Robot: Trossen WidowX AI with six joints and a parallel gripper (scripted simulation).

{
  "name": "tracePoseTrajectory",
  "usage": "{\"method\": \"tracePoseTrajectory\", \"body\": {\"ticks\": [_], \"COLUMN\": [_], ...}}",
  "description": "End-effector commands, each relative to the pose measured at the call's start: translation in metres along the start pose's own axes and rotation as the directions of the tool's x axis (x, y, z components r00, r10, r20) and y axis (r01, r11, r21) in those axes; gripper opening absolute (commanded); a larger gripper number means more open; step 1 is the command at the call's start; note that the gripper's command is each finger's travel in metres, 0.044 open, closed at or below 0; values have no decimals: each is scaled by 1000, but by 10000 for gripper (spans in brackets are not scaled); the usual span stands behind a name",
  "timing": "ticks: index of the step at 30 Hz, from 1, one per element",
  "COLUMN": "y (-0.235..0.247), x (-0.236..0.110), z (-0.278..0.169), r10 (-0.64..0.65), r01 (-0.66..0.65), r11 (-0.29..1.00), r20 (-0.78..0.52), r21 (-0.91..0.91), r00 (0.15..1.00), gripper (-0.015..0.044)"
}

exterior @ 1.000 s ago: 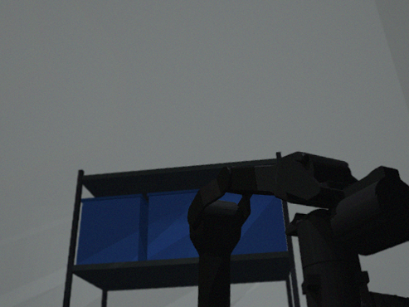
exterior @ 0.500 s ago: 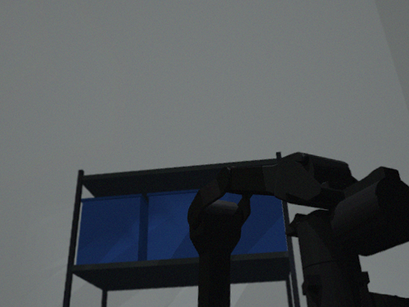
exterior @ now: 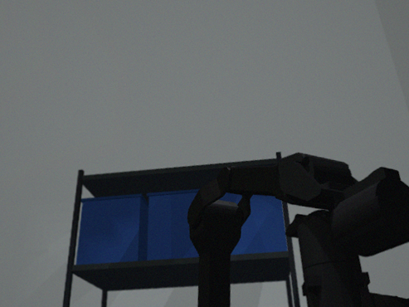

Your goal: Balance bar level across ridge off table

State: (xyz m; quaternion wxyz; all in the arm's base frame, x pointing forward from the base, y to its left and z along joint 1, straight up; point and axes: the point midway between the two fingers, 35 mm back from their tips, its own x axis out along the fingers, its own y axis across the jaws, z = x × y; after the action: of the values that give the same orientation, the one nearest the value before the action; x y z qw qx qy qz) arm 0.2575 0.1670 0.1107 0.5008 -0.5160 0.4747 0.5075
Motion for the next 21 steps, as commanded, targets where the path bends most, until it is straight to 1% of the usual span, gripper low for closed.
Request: {"method": "tracePoseTrajectory", "body": {"ticks": [1, 21], "y": [1, 0], "x": [4, -1], "z": [0, 0], "r10": [8, 0], "r01": [-8, 0], "r11": [1000, 1000], "r20": [-1, 0], "r21": [1, -1], "r00": [1000, 1000], "gripper": [0, 0]}}
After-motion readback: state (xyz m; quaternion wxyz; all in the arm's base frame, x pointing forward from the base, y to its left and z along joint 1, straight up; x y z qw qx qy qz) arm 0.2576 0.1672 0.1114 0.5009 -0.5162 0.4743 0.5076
